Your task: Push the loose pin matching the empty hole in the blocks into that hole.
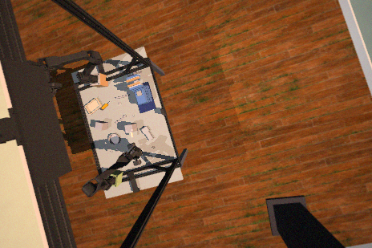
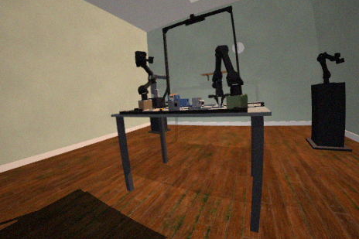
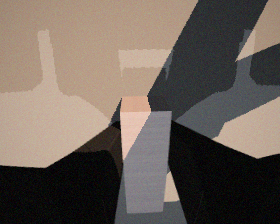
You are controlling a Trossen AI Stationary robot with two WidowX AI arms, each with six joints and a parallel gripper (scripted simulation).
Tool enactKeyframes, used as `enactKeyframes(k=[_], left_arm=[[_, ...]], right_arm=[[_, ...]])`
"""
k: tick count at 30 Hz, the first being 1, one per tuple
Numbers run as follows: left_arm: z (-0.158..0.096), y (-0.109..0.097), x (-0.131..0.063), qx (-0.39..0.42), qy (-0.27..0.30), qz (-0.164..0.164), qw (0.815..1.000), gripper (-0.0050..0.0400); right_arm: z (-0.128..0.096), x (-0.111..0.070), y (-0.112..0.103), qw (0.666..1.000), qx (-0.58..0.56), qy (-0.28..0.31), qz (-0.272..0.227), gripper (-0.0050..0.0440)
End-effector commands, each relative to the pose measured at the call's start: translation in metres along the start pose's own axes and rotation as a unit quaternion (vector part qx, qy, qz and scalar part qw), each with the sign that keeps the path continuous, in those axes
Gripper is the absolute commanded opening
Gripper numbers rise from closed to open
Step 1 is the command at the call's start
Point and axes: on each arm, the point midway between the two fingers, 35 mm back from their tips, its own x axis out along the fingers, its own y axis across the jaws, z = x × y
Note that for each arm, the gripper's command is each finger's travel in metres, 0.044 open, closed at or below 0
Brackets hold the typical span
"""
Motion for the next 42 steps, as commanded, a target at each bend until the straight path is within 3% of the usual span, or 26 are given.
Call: enactKeyframes(k=[1,4,10,12,18,29,42], left_arm=[[-0.001,0.000,0.001,0.001,0.001,0.001,1.000,0.0000],[0.001,0.001,-0.010,0.000,0.000,0.000,1.000,0.0000],[0.004,0.002,-0.055,0.000,0.000,0.000,1.000,0.0000],[0.004,0.002,-0.055,0.000,0.000,0.000,1.000,0.0000],[0.000,0.000,-0.095,0.000,0.000,0.000,1.000,0.0000],[0.000,0.000,-0.096,0.037,0.000,0.000,0.999,0.0000],[0.000,0.000,-0.095,0.229,0.001,0.001,0.973,0.0000]], right_arm=[[0.000,0.000,0.001,1.000,-0.002,0.000,0.002,0.0400],[0.000,0.000,0.001,1.000,-0.002,0.000,0.002,0.0400],[0.000,0.000,0.001,1.000,-0.002,0.000,0.002,0.0400],[0.000,0.000,0.001,1.000,-0.002,0.000,0.002,0.0400],[0.000,0.000,0.001,1.000,-0.002,0.000,0.002,0.0400],[0.000,0.000,0.001,1.000,-0.002,0.000,0.002,0.0400],[0.000,0.000,0.001,1.000,-0.002,0.000,0.002,0.0400]])
